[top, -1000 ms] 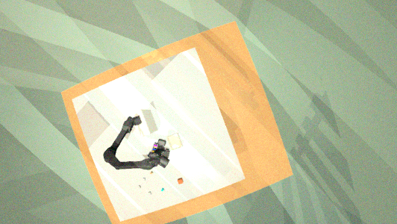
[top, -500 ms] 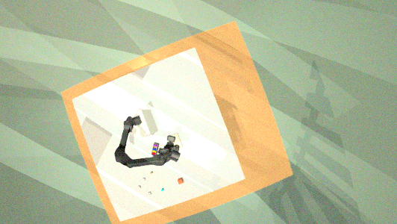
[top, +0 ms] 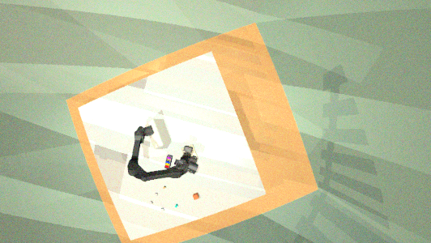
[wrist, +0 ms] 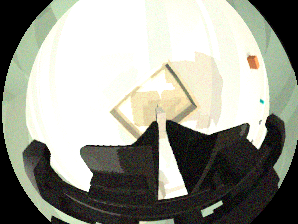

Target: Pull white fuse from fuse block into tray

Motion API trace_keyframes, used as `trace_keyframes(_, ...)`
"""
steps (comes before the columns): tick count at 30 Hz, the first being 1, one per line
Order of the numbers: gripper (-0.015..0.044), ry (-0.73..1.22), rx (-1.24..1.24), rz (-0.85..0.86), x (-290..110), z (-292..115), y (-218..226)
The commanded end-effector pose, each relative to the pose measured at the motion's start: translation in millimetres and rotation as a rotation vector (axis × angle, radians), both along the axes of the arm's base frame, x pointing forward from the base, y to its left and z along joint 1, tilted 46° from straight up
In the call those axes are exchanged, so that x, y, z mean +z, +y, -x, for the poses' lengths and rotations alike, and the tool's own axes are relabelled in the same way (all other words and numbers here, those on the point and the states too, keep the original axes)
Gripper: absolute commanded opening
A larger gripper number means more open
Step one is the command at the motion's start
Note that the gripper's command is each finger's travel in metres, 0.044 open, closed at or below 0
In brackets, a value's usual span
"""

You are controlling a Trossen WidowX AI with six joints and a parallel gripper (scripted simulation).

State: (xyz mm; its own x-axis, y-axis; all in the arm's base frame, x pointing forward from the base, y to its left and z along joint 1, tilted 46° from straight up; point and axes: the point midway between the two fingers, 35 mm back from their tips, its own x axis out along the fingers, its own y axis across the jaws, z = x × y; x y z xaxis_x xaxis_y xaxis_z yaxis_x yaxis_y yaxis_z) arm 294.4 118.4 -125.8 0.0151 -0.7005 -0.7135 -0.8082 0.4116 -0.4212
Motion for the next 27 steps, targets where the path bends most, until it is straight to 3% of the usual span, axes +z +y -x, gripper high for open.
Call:
trace_keyframes(1, 0.0, 0.008, 0.001, 0.007, -7, 2, -7)
trace_keyframes(20, 0.0, 0.008, 0.001, 0.008, -23, 2, -24)
trace_keyframes(27, 0.0184, 0.005, -0.004, 0.001, -21, 1, -21)
